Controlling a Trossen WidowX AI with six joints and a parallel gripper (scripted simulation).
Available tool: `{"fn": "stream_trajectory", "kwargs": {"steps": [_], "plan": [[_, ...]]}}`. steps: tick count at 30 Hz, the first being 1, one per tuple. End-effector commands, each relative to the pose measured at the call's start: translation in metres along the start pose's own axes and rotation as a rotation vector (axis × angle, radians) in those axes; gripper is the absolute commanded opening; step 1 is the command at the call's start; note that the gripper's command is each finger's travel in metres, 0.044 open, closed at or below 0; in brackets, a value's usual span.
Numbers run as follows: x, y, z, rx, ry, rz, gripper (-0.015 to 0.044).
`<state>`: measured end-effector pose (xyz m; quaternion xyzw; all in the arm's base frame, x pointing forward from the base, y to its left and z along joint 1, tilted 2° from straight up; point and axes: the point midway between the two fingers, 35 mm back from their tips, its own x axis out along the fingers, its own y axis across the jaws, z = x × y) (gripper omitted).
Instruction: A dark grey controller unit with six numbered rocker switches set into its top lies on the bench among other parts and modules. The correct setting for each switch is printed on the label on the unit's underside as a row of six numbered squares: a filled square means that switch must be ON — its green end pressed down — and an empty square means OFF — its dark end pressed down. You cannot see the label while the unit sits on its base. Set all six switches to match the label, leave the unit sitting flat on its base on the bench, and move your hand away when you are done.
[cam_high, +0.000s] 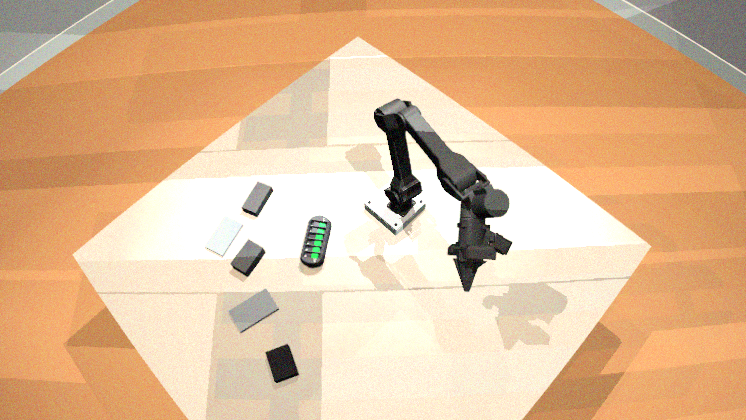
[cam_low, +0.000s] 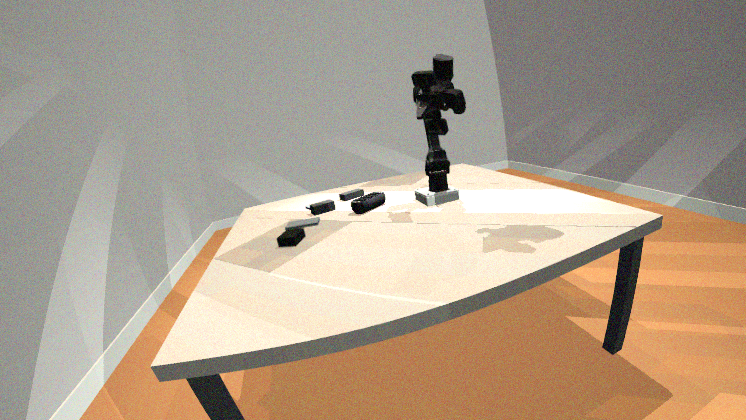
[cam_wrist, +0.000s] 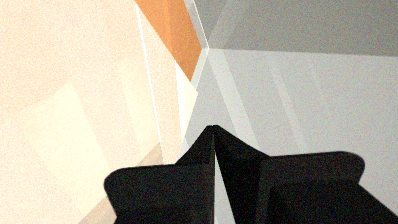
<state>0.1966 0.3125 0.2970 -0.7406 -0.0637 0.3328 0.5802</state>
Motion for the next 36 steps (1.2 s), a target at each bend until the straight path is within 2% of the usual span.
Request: {"fn": "stream_trajectory", "kwargs": {"steps": [1,9,19,24,30,36], "plan": [[0.024,0.031,-0.062,0.097,0.139,0.103,0.0],[0.035,0.109,-0.177,0.326,0.409,0.306,0.0],[-0.012,0.222,-0.277,0.715,0.732,0.523,0.0],[-0.051,0.28,-0.3,0.945,0.883,0.616,0.0],[-0.102,0.343,-0.301,1.255,1.052,0.702,0.0],[-0.113,0.357,-0.297,1.337,1.09,0.718,0.0]]}}
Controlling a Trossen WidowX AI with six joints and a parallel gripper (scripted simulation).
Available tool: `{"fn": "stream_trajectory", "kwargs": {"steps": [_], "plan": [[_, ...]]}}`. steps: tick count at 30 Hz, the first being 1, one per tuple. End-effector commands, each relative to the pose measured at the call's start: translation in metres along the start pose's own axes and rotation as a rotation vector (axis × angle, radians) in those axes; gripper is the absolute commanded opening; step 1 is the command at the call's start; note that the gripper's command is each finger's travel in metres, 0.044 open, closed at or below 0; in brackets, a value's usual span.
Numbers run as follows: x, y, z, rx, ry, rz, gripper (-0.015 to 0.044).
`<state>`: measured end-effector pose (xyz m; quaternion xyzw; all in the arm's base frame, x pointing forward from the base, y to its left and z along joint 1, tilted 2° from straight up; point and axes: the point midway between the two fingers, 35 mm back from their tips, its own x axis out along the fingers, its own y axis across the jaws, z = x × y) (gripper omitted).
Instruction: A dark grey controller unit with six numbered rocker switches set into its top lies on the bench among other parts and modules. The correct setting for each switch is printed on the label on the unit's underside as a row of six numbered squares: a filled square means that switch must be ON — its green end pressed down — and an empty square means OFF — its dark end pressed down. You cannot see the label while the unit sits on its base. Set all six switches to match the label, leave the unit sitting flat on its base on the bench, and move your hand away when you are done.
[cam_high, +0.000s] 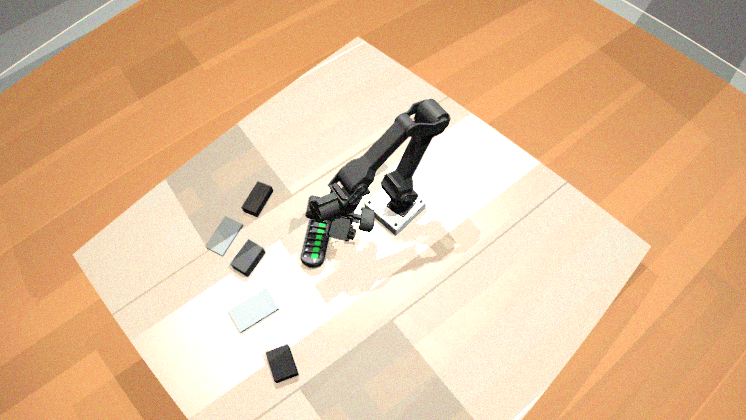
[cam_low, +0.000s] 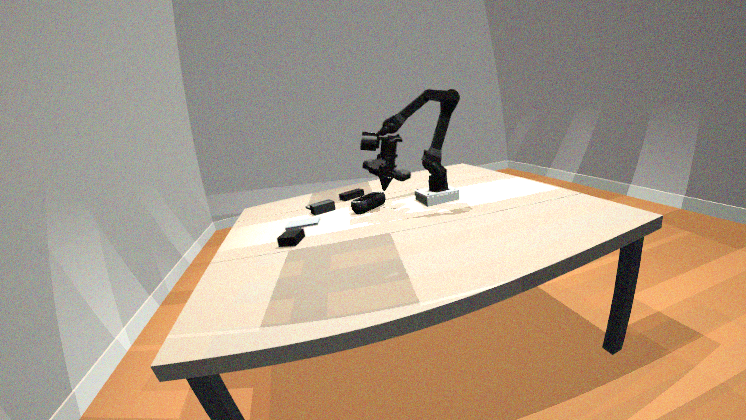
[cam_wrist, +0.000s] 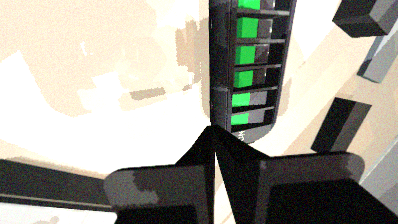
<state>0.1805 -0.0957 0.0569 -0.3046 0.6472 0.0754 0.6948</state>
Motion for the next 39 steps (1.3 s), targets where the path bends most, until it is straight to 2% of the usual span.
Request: {"fn": "stream_trajectory", "kwargs": {"steps": [1,39], "plan": [[0.003,0.003,-0.008,0.046,0.008,0.02,0.0],[0.054,0.019,-0.007,0.047,0.009,0.021,0.0]]}}
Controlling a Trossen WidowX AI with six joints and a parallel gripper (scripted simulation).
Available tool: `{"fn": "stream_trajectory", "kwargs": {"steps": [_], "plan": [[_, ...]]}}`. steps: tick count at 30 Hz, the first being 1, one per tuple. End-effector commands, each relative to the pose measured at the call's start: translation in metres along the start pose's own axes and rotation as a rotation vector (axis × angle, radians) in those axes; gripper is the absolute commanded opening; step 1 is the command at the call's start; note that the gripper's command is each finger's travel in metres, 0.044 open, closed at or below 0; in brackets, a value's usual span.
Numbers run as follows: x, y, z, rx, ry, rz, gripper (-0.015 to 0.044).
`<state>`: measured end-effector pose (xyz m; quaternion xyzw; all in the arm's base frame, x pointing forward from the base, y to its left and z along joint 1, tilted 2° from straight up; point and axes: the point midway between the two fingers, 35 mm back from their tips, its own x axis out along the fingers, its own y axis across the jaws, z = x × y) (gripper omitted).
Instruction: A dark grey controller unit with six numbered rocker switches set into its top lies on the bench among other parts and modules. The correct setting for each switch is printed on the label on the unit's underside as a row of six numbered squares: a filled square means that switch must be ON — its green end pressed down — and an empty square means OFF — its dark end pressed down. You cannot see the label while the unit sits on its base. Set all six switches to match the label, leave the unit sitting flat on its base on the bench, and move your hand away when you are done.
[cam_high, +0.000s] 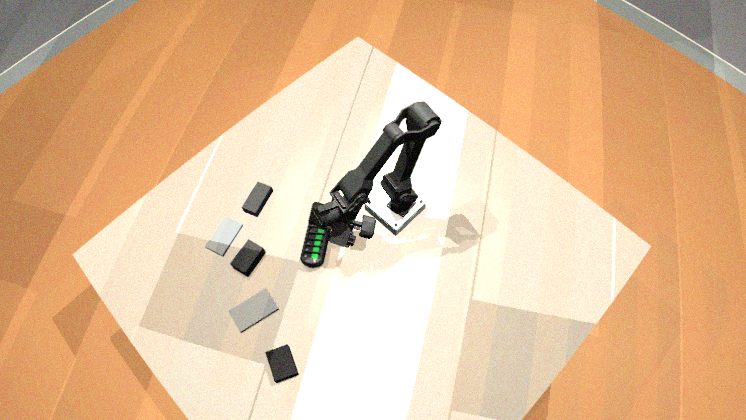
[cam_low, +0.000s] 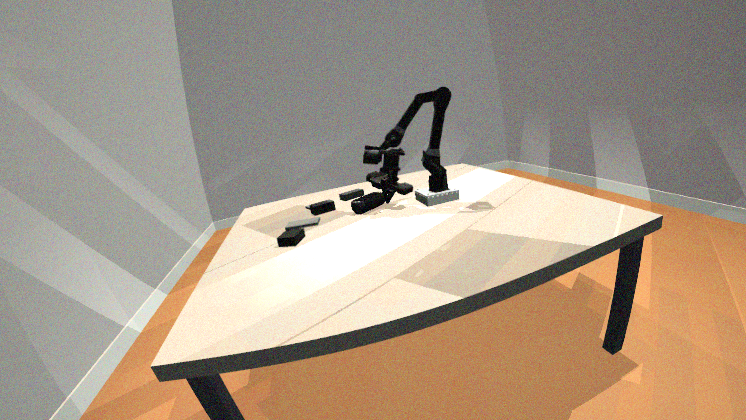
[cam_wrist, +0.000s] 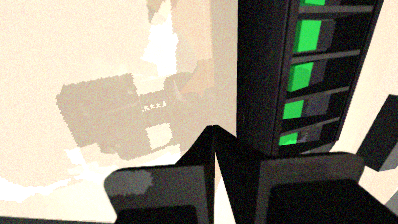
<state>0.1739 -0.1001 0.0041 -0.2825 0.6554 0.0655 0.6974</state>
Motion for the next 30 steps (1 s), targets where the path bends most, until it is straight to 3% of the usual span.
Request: {"fn": "stream_trajectory", "kwargs": {"steps": [1,30], "plan": [[0.004,0.002,0.0,0.0,-0.002,0.002,0.0],[0.007,-0.009,0.0,0.0,-0.002,0.001,0.0]]}}
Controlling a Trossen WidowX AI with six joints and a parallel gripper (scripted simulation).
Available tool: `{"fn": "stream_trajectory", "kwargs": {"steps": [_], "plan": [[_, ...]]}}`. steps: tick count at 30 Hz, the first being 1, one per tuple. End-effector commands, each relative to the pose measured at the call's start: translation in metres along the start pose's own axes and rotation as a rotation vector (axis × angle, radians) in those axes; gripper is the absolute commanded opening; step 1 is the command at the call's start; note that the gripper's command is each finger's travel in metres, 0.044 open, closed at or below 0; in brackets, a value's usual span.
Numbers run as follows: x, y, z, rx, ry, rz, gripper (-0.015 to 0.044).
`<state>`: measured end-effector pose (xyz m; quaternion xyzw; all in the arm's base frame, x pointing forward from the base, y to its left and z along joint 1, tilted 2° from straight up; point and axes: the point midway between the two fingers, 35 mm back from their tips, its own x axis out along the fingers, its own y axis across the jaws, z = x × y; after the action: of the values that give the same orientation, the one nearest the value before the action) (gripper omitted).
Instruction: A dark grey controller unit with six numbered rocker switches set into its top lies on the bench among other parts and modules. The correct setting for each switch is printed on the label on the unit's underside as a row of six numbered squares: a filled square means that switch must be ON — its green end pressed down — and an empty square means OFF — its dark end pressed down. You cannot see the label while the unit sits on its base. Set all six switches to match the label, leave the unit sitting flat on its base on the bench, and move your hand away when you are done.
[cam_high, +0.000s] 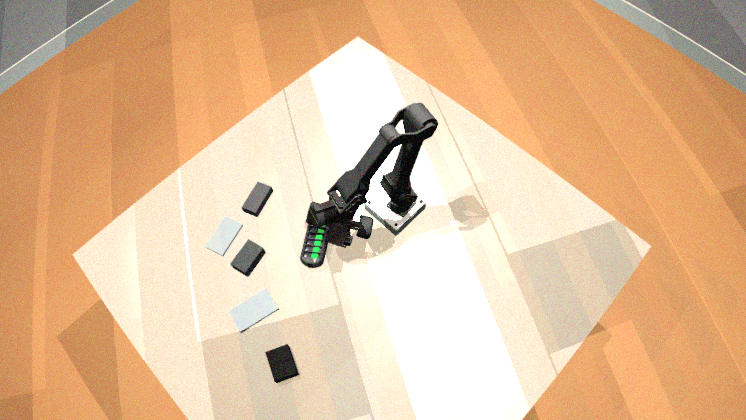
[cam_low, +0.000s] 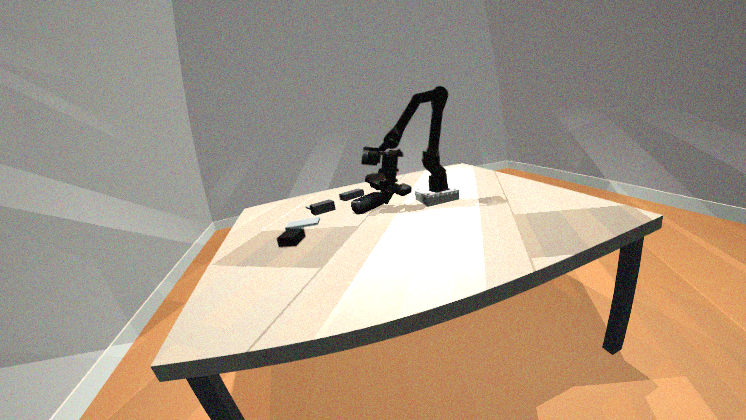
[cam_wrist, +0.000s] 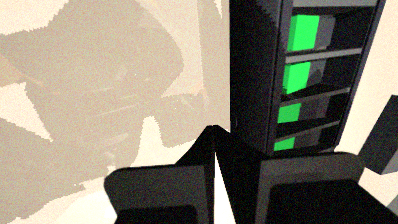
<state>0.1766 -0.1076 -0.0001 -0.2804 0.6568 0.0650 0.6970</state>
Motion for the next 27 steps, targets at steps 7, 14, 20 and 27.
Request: {"fn": "stream_trajectory", "kwargs": {"steps": [7,14,20,27], "plan": [[0.001,-0.005,0.001,-0.003,-0.005,-0.002,0.0],[0.002,-0.01,0.0,-0.003,-0.004,-0.003,0.0],[0.004,-0.017,0.0,-0.003,-0.004,-0.003,0.0],[0.006,-0.024,0.0,-0.003,-0.004,-0.004,0.0]]}}
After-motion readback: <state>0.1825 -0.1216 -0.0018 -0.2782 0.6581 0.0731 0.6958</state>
